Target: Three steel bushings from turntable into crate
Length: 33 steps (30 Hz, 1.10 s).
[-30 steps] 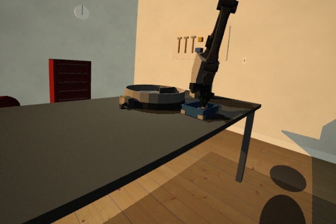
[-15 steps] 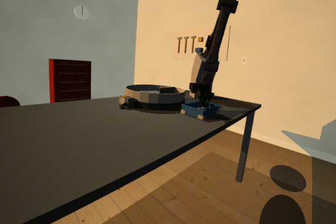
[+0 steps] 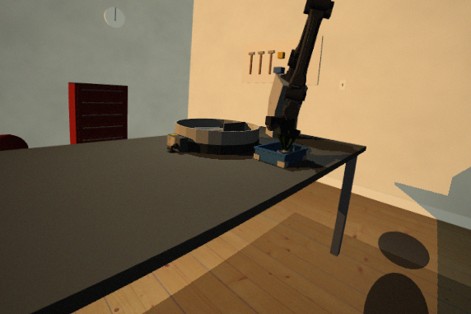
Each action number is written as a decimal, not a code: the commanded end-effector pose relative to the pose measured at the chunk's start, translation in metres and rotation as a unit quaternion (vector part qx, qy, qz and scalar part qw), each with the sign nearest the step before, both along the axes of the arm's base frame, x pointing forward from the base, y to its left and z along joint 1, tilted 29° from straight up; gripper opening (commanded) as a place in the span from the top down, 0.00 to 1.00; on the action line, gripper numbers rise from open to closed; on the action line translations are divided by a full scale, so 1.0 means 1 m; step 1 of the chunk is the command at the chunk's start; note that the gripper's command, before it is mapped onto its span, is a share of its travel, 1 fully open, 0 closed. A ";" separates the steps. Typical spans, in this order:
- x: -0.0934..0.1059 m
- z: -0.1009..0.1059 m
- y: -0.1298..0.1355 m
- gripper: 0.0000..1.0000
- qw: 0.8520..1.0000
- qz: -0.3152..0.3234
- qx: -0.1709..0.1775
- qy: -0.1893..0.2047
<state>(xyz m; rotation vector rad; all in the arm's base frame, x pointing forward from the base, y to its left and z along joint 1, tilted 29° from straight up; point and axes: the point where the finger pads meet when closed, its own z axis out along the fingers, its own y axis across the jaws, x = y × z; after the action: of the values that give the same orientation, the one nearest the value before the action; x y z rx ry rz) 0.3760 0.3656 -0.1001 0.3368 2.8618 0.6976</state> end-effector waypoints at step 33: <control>-0.010 0.069 -0.034 0.86 1.000 -0.002 0.004 -0.006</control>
<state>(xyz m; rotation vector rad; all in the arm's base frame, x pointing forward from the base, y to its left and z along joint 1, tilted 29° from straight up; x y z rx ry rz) 0.3613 0.3400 -0.0572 0.3454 2.8736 0.6848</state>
